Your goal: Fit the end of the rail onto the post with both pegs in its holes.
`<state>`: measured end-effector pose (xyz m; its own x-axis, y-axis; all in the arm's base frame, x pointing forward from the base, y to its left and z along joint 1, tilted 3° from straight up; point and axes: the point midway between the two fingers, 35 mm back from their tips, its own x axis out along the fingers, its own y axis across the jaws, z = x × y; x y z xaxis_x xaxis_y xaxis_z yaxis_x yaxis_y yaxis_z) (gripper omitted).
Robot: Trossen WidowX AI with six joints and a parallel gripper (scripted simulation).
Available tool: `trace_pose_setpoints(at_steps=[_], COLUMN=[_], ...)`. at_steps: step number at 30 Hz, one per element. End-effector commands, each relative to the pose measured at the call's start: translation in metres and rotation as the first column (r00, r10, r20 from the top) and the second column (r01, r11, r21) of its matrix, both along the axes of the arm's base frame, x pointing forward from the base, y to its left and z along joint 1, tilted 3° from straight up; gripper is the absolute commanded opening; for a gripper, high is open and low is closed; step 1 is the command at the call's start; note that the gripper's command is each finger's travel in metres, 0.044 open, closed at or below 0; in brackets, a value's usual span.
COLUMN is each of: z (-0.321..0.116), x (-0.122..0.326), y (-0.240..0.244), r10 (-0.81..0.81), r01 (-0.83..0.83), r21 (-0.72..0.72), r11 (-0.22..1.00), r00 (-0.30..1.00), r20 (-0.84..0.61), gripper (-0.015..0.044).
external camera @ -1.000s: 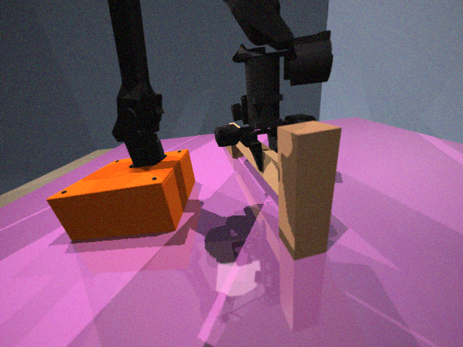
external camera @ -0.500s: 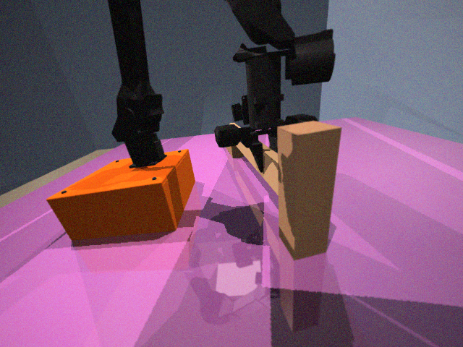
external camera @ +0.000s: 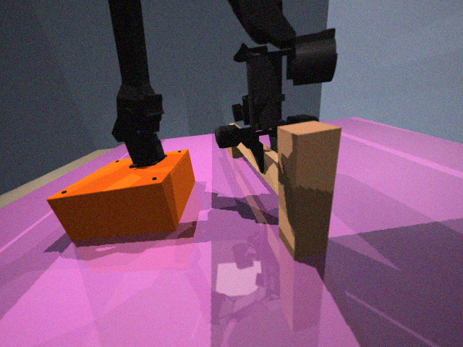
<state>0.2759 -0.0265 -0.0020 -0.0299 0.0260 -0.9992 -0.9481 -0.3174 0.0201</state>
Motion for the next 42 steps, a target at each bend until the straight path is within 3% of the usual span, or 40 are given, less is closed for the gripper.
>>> trace_pose_setpoints(at_steps=[1,42], z=[0.0017,0.0025], x=[0.0032,0.0048], y=[-0.0018,-0.0066], r10=[0.003,0.003], r01=[-0.003,-0.003], r21=[-0.001,-0.002], r11=[1.000,1.000], r00=[1.000,1.000], r20=[0.008,0.008], gripper=[0.0000,0.0000])
